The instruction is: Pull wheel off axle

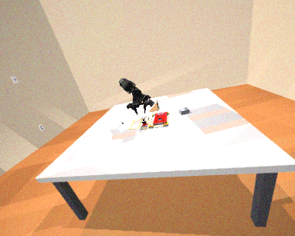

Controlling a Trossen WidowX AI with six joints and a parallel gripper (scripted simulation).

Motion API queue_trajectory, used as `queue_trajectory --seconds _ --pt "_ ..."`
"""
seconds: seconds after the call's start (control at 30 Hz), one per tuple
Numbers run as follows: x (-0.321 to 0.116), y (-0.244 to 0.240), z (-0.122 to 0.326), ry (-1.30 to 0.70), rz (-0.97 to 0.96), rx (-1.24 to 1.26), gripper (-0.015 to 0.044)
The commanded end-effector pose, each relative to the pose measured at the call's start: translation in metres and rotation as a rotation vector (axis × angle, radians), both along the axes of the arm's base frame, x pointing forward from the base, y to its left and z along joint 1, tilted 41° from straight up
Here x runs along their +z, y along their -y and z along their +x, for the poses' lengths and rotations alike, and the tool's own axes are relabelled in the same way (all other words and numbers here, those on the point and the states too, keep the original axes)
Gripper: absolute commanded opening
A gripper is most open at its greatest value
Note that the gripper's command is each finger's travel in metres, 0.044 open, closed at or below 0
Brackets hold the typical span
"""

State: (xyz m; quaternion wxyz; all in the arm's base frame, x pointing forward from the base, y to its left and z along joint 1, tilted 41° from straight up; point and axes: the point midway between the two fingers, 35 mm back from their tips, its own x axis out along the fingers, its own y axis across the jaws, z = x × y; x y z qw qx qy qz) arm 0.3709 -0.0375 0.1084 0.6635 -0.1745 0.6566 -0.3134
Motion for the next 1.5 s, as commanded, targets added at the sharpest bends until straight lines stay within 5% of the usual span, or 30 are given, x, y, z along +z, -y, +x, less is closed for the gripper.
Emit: queue_trajectory --seconds 0.0,1.17,1.3,1.47 --pt "0.0 0.002 -0.002 -0.046 0.007 0.007 0.03" --pt "-0.06 0.044 -0.017 -0.046 0.005 0.007 0.03" --pt "-0.057 0.042 -0.016 -0.044 0.011 0.001 0.0195" --pt "-0.057 0.042 -0.016 -0.044 0.011 0.001 0.0162"
